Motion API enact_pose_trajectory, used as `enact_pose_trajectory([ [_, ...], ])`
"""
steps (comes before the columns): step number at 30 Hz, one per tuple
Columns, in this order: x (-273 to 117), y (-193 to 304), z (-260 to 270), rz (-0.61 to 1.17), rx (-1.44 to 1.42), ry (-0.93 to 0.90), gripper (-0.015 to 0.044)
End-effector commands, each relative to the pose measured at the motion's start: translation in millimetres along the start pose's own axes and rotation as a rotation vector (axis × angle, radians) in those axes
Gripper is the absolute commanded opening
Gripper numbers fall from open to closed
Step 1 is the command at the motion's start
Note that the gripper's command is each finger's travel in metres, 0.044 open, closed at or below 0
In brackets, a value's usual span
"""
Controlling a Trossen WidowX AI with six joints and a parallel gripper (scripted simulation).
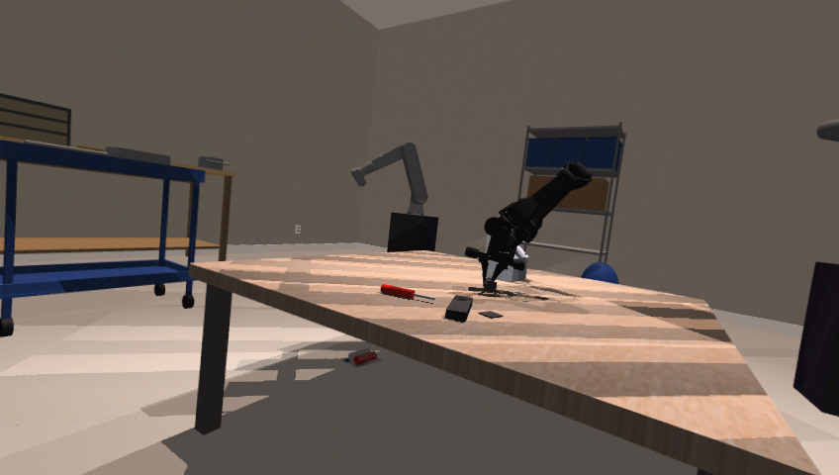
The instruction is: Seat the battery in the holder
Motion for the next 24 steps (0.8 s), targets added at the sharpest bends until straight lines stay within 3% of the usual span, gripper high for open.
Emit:
enact_pose_trajectory([
  [1,5.9,3.1,5.2,0.057,0.000,-0.012,0.0067],
  [24,7.6,-5.7,11.4,0.128,-0.001,0.032,0.0067],
])
Point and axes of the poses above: the point midway between the two fingers, 35 mm back from their tips, its own x axis out along the fingers, its own z axis across the jaws, y = z × x, the point moved 8 cm from there along -x, back along the fingers, and after that the axes turned 2 degrees about x, right-handed, at the moved point
